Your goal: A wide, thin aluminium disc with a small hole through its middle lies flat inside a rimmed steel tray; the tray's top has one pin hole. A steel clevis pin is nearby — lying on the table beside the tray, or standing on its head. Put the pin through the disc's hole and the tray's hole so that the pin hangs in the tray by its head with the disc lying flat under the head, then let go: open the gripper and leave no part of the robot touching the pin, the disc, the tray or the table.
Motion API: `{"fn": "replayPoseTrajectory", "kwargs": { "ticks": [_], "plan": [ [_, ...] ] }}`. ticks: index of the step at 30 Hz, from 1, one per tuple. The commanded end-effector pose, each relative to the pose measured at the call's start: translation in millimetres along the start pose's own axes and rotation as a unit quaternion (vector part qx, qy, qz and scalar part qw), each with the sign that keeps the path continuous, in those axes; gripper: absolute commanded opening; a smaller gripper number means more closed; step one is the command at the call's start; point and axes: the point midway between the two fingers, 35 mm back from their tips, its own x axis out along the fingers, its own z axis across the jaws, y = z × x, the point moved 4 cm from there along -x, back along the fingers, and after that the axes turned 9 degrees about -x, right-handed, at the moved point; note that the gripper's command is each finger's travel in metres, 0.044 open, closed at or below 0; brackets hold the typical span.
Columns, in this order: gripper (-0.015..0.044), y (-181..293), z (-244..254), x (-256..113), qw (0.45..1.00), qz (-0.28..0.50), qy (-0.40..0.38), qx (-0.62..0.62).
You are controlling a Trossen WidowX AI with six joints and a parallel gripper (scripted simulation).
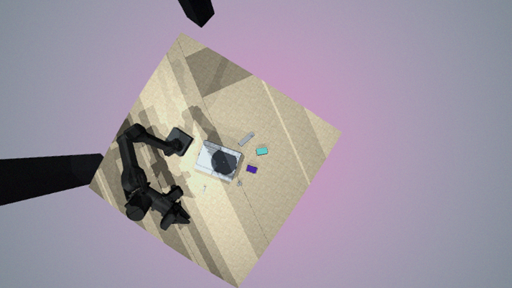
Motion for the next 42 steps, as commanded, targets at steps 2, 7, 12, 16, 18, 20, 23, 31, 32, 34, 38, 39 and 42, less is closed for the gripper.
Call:
{"fn": "replayPoseTrajectory", "kwargs": {
  "ticks": [2, 7, 12, 16, 18, 20, 23, 31, 32, 34, 38, 39, 42],
  "plan": [
    [0.0160, 1, 45, 41, 0.995, -0.016, -0.091, -0.021],
    [0.0160, -3, 109, 83, 0.975, -0.052, -0.209, -0.050],
    [0.0160, -14, 181, 111, 0.935, -0.108, -0.327, -0.082],
    [0.0160, -27, 238, 121, 0.889, -0.165, -0.413, -0.109],
    [0.0160, -34, 265, 122, 0.862, -0.197, -0.452, -0.121],
    [0.0160, -42, 292, 121, 0.830, -0.233, -0.489, -0.133],
    [0.0160, -48, 310, 118, 0.808, -0.258, -0.511, -0.140],
    [0.0160, -49, 312, 120, 0.808, -0.258, -0.511, -0.140],
    [0.0160, -50, 313, 120, 0.808, -0.258, -0.511, -0.140],
    [0.0160, -50, 316, 121, 0.808, -0.258, -0.511, -0.140],
    [0.0160, -52, 321, 123, 0.808, -0.258, -0.511, -0.140],
    [0.0160, -52, 323, 124, 0.808, -0.258, -0.511, -0.140],
    [0.0160, -53, 327, 126, 0.808, -0.258, -0.511, -0.140]
  ]
}}
